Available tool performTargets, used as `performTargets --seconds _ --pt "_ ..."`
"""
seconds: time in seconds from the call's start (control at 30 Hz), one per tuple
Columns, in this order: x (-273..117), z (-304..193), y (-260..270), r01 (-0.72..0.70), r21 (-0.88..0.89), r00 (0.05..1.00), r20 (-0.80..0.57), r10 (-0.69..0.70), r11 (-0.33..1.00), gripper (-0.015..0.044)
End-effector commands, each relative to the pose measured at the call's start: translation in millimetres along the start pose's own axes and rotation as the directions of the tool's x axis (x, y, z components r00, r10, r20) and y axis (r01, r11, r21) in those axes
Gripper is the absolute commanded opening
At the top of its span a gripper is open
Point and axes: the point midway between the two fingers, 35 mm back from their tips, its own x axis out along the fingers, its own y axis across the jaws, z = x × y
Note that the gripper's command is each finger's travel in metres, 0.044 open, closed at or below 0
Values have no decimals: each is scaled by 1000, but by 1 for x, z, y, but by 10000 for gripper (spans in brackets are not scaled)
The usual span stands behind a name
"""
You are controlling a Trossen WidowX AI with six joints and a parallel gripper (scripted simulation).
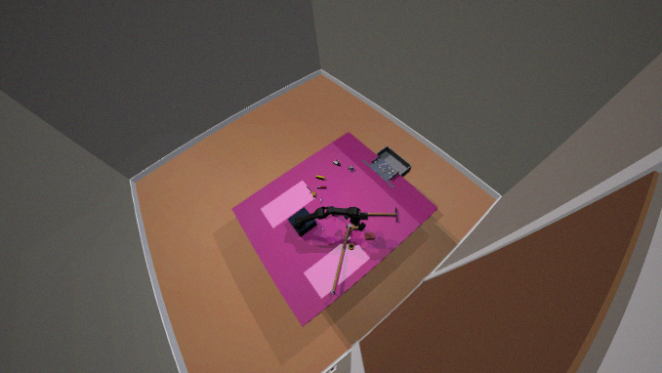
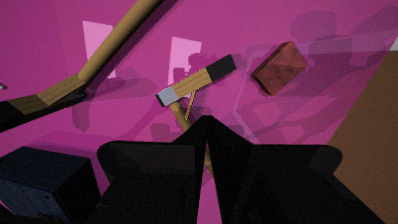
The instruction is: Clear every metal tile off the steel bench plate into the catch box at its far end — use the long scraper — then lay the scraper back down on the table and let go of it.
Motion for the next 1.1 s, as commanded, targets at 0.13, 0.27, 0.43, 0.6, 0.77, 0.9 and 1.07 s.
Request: performTargets --seconds 0.13,0.27,0.43,0.6,0.77,0.9,1.07 --pt "-5 10 1 20 61 1000 17 -21 998 0" --pt "-2 22 3 34 139 999 34 -39 990 0" --pt "1 36 6 45 234 997 57 -60 971 0" --pt "4 51 9 49 327 993 82 -80 944 0" --pt "7 66 13 45 417 989 107 -98 908 0" --pt "9 78 16 36 486 986 127 -112 873 0" --pt "11 92 21 19 564 980 153 -127 825 0"
